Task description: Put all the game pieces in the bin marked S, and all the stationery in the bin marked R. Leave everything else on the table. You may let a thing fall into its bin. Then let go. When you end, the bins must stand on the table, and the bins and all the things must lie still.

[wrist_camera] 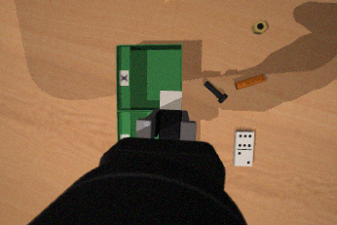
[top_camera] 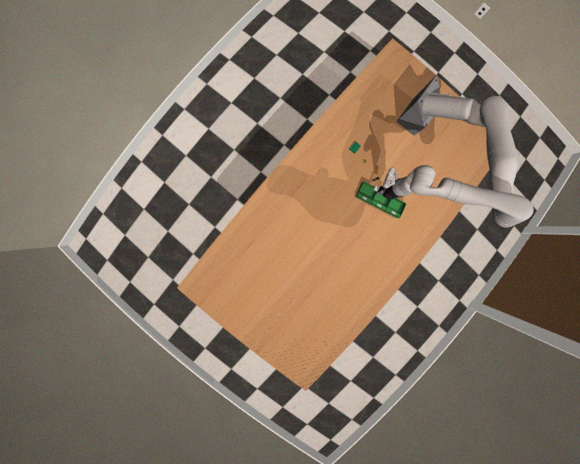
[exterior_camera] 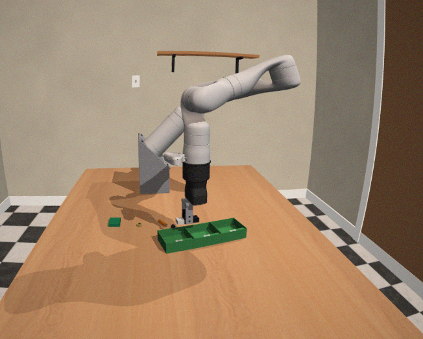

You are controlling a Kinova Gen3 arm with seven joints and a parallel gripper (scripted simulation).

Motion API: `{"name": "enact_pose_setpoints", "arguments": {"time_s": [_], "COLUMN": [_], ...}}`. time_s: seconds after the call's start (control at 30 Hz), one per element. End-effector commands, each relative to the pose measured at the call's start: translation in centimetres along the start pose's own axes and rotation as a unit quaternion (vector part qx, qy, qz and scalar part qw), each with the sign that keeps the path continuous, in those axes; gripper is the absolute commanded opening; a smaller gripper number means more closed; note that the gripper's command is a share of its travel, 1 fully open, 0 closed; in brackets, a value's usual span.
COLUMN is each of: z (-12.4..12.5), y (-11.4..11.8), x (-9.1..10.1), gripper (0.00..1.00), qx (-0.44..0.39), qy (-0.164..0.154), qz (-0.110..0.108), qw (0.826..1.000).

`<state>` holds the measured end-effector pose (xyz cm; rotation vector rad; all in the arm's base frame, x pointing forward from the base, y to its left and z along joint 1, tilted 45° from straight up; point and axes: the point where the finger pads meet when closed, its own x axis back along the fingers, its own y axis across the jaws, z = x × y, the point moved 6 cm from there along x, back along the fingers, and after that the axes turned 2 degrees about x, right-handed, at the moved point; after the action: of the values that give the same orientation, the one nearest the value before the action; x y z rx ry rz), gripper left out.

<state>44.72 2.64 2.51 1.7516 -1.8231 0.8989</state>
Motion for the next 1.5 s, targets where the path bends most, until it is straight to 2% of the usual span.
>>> {"name": "enact_pose_setpoints", "arguments": {"time_s": [0.0, 0.13, 0.77, 1.27, 1.47], "z": [-2.3, -3.9, -3.7, -3.7, -3.7], "y": [-1.4, -2.3, -2.2, -2.2, -2.2], "x": [0.2, 0.2, 0.1, -3.0, -3.5], "gripper": [0.45, 0.45, 0.45, 0.45, 0.45], "qx": [0.016, 0.016, 0.016, 0.016, 0.016], "qy": [-0.001, -0.001, -0.001, -0.001, -0.001], "qz": [0.004, 0.004, 0.004, 0.004, 0.004], "qw": [1.0, 1.0, 1.0, 1.0, 1.0]}}
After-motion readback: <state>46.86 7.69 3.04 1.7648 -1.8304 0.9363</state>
